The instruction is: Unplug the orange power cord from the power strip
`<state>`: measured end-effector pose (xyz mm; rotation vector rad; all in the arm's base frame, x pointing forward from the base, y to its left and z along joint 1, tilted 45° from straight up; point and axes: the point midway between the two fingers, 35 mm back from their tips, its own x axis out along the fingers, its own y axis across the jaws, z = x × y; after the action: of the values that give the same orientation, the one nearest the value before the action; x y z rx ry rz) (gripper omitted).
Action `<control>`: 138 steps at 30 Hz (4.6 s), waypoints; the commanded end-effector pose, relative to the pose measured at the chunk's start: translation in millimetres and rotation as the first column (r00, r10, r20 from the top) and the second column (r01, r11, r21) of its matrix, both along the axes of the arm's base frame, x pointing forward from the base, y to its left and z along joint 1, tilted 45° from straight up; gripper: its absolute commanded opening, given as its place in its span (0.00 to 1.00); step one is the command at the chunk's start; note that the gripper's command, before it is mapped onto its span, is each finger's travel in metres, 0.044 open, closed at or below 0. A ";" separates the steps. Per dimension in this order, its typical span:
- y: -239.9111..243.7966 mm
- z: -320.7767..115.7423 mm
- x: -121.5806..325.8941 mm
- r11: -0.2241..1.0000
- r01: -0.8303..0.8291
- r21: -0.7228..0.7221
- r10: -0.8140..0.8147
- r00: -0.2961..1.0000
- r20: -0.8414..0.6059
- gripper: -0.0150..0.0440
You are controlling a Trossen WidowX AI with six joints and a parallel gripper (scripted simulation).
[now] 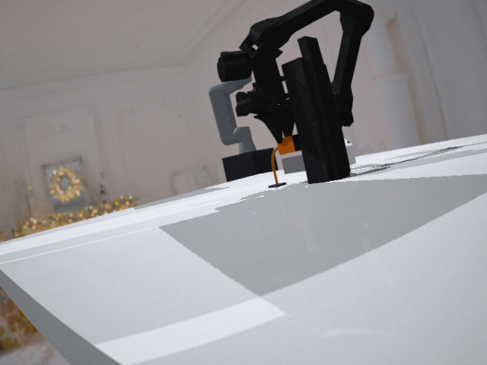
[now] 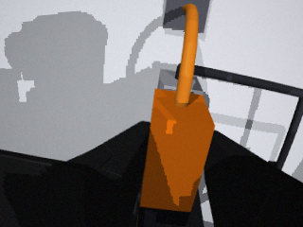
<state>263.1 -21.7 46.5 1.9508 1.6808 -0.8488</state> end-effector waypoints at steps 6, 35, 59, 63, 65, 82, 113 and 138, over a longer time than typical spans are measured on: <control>-25.0 -21.4 -5.7 0.999 0.012 -0.043 -0.013 1.000 -0.023 0.25; -28.6 -25.7 -8.1 0.999 -0.014 -0.040 0.015 1.000 0.007 0.53; -20.9 -5.0 -5.2 0.999 0.012 -0.037 -0.013 1.000 -0.023 0.53; -16.3 -0.6 -4.3 0.999 0.012 -0.037 -0.013 1.000 -0.023 0.53; -14.0 1.6 -3.9 0.999 0.012 -0.037 -0.013 1.000 -0.023 0.53; -2.2 -0.2 -2.3 0.999 0.012 -0.035 -0.012 1.000 -0.023 0.53; -16.5 -13.6 -3.5 0.999 0.011 -0.042 -0.012 1.000 -0.022 0.25; -35.3 -29.1 -9.9 0.999 0.012 -0.037 -0.012 1.000 -0.023 0.52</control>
<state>253.1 -57.6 16.9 1.9349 1.6516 -0.9074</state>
